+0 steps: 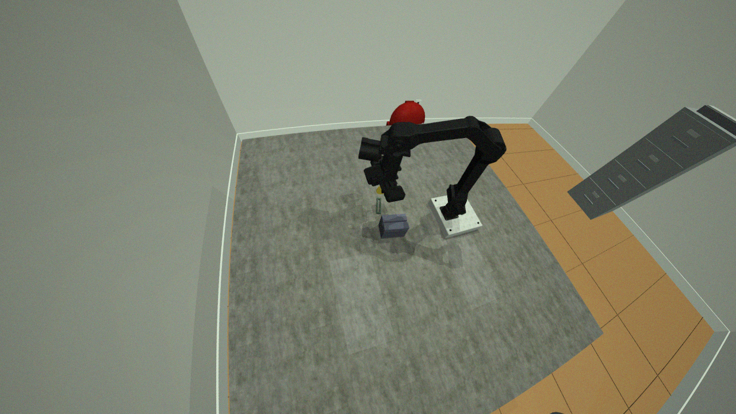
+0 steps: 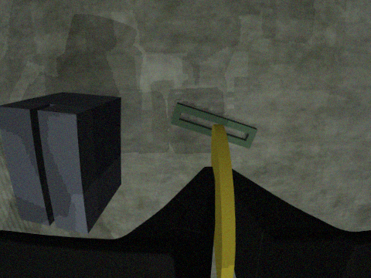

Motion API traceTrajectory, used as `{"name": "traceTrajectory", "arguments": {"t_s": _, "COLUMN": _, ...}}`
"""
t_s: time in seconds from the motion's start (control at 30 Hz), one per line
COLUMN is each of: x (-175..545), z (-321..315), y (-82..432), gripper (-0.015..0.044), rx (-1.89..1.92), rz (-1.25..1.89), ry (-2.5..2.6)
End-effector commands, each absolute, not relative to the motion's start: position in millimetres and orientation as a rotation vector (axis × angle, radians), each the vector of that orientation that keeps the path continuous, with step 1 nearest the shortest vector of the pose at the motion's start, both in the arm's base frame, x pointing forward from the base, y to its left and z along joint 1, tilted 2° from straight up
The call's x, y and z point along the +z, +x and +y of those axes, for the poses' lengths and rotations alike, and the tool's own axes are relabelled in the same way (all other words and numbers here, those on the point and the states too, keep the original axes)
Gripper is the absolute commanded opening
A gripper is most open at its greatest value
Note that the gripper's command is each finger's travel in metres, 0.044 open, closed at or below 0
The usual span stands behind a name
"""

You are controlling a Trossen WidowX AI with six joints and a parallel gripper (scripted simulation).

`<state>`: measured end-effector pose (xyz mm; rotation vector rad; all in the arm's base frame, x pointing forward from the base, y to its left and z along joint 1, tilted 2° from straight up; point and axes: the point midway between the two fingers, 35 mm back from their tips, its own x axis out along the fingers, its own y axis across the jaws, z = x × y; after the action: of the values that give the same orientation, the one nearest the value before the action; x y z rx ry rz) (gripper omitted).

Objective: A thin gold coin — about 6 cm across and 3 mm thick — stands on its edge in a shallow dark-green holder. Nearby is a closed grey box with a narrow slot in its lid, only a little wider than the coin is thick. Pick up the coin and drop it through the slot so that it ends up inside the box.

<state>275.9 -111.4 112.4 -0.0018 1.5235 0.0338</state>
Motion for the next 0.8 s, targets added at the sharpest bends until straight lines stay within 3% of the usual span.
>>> {"name": "traceTrajectory", "arguments": {"t_s": 0.0, "x": 112.7, "z": -111.8, "y": 276.2, "gripper": 0.0, "rx": -0.05, "rz": 1.526, "ry": 0.079}}
{"name": "traceTrajectory", "arguments": {"t_s": 0.77, "x": 114.0, "z": -68.2, "y": 276.0, "gripper": 0.0, "rx": -0.087, "rz": 1.525, "ry": 0.123}}
